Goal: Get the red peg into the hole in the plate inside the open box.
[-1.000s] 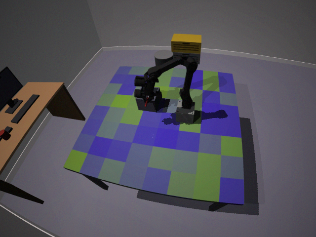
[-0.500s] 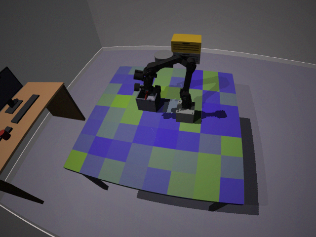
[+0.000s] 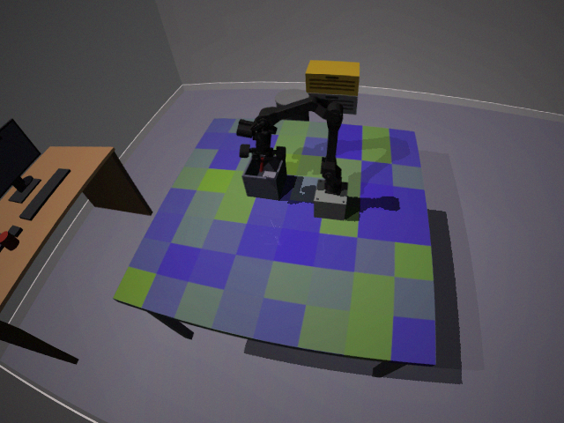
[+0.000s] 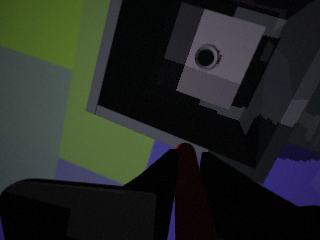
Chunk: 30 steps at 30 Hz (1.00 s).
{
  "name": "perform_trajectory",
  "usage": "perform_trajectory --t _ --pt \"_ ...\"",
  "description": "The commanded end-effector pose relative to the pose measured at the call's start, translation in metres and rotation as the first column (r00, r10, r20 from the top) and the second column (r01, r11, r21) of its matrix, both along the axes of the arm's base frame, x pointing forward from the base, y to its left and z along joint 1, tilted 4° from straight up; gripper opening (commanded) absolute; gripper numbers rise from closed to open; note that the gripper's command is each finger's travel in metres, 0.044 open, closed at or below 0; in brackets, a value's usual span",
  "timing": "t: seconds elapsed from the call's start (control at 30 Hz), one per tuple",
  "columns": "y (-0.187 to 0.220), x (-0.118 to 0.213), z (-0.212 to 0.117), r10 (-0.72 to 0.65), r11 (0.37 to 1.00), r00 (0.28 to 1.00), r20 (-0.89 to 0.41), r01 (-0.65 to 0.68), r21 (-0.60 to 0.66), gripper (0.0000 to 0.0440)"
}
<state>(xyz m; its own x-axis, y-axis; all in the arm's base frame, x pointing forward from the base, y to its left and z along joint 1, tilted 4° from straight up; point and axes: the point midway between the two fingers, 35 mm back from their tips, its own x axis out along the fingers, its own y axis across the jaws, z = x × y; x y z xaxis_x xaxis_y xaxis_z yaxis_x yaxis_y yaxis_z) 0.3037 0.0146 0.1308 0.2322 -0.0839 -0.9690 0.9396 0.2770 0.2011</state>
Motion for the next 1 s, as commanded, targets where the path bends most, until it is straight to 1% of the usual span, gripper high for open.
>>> perform_trajectory --t 0.0,0.47,0.97 --pt "-0.008 0.004 -0.003 -0.003 1.0 1.0 -0.02 0.003 0.002 0.0" --pt "-0.041 0.015 -0.022 -0.013 1.0 0.997 -0.082 0.013 0.001 0.0" --pt "-0.062 0.021 -0.065 -0.018 0.999 0.991 -0.136 0.023 0.034 0.0"
